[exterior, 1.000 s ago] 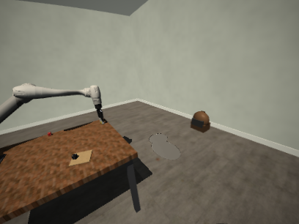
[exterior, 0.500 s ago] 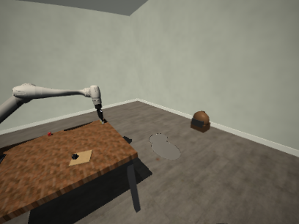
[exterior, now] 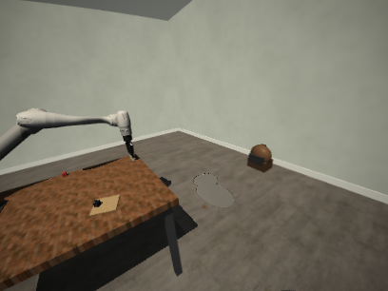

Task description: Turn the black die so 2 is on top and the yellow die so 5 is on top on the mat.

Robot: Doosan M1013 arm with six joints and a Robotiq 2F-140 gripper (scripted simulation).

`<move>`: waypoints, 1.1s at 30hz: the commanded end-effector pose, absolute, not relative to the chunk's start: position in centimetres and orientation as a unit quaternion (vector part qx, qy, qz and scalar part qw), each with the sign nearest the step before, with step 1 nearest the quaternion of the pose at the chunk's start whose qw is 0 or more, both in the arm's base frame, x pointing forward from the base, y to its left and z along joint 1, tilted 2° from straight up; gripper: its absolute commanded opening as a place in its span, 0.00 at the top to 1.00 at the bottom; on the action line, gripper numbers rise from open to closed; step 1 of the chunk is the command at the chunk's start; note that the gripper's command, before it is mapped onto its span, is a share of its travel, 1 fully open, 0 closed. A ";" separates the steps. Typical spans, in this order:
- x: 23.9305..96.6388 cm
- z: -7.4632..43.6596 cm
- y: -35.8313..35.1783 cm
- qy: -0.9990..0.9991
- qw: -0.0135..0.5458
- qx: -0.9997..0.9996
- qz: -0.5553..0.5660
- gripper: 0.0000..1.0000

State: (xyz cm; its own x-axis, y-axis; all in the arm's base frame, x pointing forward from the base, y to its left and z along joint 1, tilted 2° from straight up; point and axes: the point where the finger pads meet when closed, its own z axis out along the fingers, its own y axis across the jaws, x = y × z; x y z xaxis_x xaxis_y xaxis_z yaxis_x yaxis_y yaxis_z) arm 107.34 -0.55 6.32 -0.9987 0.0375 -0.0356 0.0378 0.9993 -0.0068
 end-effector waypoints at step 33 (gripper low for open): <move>107.0 15.4 -0.5 1.000 0.018 0.019 -0.004 0.76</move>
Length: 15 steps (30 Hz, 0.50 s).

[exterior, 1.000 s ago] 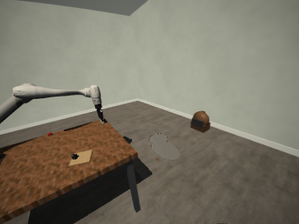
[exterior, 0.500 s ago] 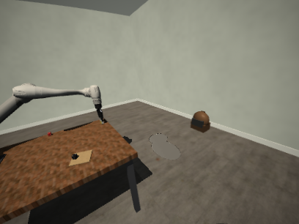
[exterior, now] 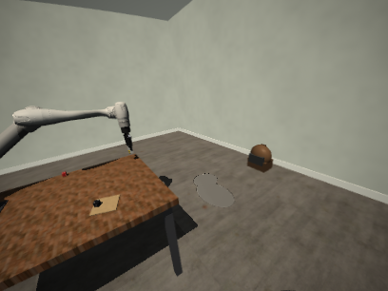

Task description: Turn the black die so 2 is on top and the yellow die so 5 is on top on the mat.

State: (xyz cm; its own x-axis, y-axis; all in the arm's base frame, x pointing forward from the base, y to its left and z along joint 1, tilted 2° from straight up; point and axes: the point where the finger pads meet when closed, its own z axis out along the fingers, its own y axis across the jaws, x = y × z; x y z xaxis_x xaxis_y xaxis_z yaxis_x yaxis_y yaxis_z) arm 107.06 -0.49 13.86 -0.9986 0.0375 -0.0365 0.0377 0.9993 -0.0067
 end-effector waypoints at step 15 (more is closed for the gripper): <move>107.0 16.3 -0.5 1.000 0.018 0.019 -0.004 0.76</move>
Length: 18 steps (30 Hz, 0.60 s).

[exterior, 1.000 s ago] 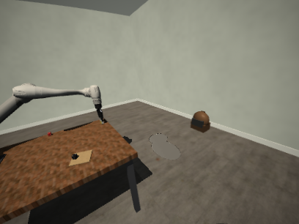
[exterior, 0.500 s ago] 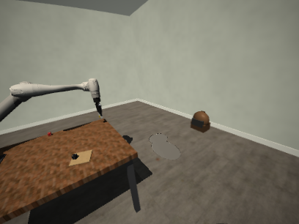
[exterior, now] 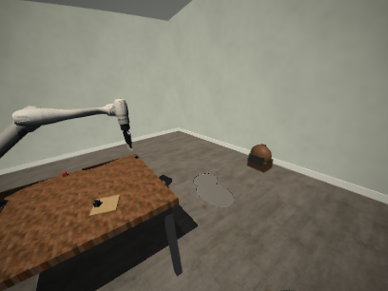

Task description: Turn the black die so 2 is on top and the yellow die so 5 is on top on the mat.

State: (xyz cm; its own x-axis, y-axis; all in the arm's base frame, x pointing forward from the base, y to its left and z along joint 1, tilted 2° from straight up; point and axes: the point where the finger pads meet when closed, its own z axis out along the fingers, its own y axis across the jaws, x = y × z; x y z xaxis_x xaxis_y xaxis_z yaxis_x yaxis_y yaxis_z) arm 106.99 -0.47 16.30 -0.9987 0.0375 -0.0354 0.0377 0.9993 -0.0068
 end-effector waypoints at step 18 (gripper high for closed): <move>107.9 14.7 -0.5 0.998 0.057 0.003 -0.004 0.76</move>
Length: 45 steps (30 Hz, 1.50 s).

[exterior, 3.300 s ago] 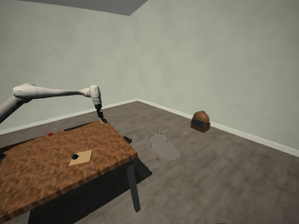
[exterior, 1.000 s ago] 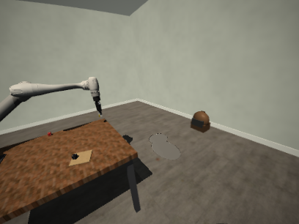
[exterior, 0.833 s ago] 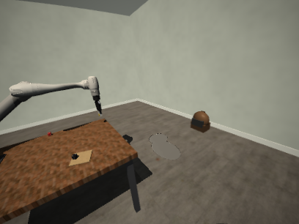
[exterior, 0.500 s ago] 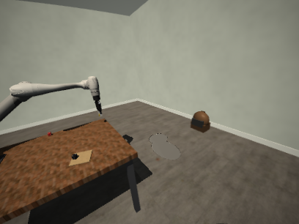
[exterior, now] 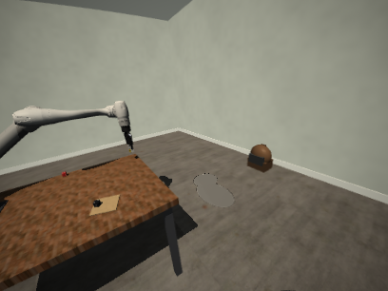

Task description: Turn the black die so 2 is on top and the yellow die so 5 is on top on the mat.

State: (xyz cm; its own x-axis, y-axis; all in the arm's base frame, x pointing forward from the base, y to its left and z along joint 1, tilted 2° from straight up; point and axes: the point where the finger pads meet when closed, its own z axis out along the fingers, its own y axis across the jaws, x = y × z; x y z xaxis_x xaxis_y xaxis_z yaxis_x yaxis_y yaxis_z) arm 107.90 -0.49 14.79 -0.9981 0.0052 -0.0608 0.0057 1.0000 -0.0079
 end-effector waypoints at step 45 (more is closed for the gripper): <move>106.1 13.7 -0.5 0.848 0.530 0.000 -0.005 0.76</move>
State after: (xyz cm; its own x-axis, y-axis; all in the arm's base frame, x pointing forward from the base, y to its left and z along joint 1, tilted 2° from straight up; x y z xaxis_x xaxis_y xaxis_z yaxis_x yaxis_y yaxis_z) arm 105.96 -0.29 13.74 -0.4494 -0.0063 -0.8933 0.0234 0.9995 -0.0188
